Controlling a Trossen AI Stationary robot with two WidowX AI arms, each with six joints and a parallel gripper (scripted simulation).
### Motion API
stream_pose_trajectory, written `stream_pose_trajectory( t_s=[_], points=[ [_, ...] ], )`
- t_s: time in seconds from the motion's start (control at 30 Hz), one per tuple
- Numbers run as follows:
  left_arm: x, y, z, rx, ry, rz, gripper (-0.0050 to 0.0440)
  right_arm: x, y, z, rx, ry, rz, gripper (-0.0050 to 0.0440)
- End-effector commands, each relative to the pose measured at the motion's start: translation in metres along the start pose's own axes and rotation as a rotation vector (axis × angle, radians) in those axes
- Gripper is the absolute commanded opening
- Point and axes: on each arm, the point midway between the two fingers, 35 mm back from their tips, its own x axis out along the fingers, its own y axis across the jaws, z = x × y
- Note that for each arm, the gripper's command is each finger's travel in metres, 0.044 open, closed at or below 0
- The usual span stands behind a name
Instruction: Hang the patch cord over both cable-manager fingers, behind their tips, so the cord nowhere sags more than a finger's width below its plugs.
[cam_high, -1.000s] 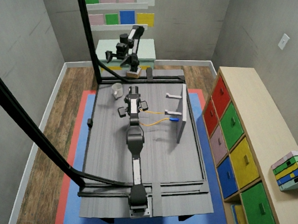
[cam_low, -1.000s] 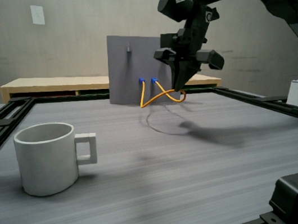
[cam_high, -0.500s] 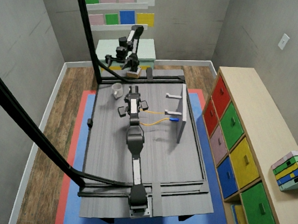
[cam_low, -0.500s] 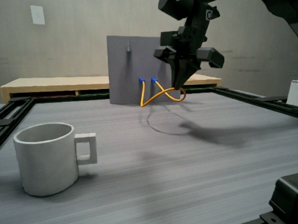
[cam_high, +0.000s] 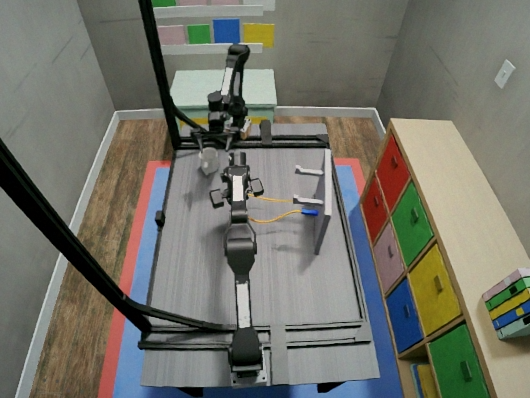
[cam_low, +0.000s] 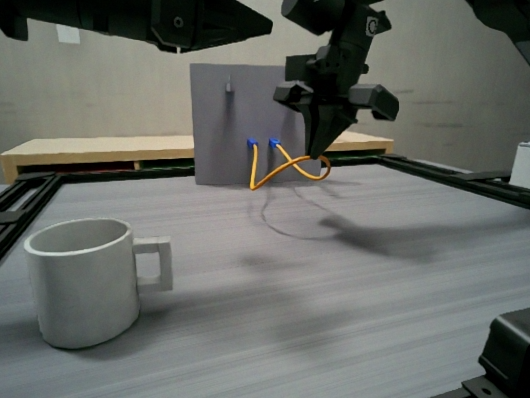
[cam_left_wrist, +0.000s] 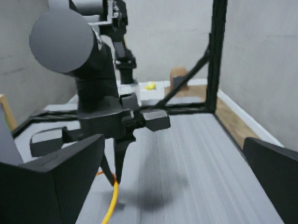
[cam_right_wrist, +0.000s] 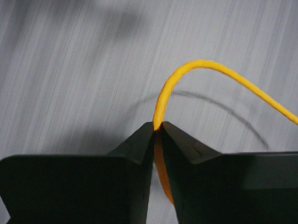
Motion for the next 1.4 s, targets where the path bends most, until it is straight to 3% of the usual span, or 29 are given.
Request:
stream_pose_trajectory(
  t_s=[0.0, 0.3, 0.53, 0.8, 1.03, 1.37],
  points=[
    [0.014, 0.007, -0.024, 0.013, 0.015, 0.07, 0.044, -0.026, -0.003, 0.016, -0.001, -0.06, -0.015, 0.002],
    [0.023, 0.025, -0.087, 0.055, 0.092, 0.211, 0.044, -0.026, -0.003, 0.016, -0.001, -0.06, -0.015, 0.002],
    [0.017, 0.042, -0.138, 0.099, 0.16, 0.325, 0.044, -0.026, -0.003, 0.016, -0.001, -0.06, -0.015, 0.002],
    [0.009, 0.052, -0.162, 0.124, 0.192, 0.387, 0.044, -0.026, -0.003, 0.016, -0.001, -0.059, -0.015, 0.002],
    [0.009, 0.052, -0.166, 0.126, 0.195, 0.395, 0.044, -0.026, -0.003, 0.016, -0.001, -0.059, -0.015, 0.002],
    [0.03, 0.056, -0.165, 0.122, 0.188, 0.389, 0.044, -0.026, -0.003, 0.016, -0.001, -0.059, -0.015, 0.002]
  ],
)
